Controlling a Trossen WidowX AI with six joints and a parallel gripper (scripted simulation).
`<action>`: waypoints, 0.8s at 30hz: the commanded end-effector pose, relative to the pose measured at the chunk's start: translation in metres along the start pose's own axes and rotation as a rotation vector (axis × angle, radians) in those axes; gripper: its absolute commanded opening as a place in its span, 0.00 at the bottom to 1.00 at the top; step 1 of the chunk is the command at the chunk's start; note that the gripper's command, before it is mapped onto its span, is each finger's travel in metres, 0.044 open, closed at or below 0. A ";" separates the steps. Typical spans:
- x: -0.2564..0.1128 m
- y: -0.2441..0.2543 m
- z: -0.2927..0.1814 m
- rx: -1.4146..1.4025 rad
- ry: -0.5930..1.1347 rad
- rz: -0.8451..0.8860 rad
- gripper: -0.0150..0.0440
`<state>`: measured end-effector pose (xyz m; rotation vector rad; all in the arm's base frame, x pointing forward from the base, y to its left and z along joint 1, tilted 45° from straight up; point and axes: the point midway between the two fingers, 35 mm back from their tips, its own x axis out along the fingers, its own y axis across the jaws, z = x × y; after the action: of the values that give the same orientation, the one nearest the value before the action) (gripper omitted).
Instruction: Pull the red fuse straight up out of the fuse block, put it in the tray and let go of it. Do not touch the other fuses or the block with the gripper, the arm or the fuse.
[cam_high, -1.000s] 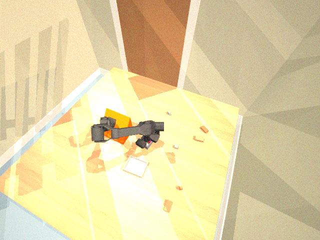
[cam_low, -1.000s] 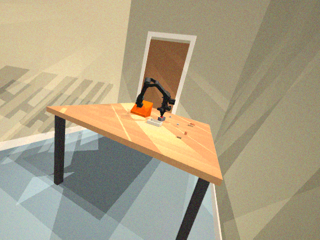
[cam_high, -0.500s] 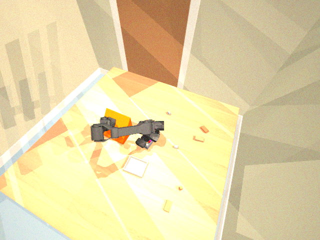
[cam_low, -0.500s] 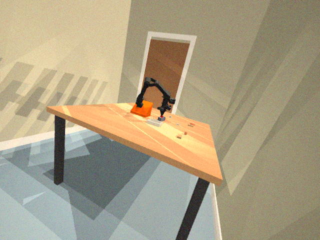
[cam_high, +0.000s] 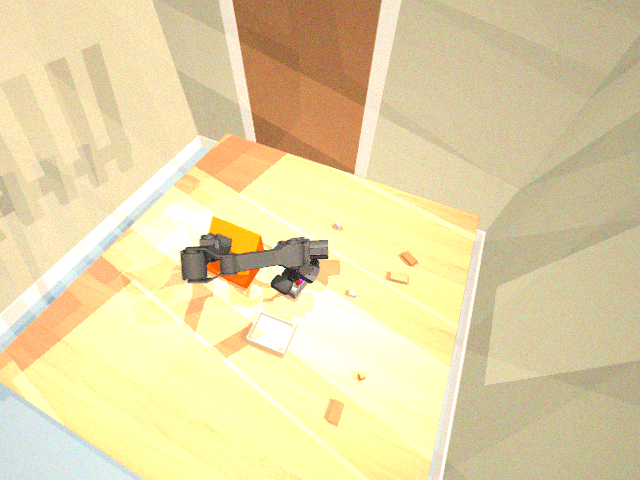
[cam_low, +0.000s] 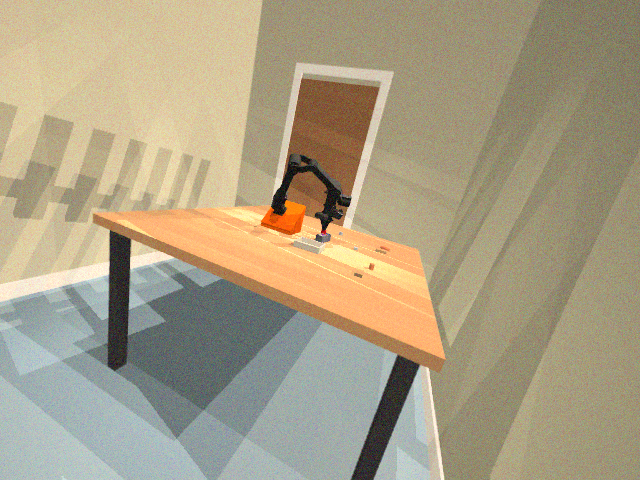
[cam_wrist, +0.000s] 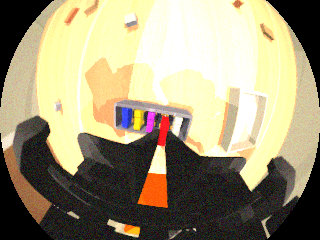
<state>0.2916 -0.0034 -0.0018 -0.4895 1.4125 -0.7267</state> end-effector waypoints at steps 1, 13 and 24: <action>-0.002 0.000 0.000 0.003 0.003 0.004 0.25; -0.008 0.000 -0.001 0.003 0.003 0.003 0.25; -0.026 0.000 0.000 0.003 0.003 0.004 0.25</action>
<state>0.2911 0.0111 0.0125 -0.4914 1.4136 -0.7265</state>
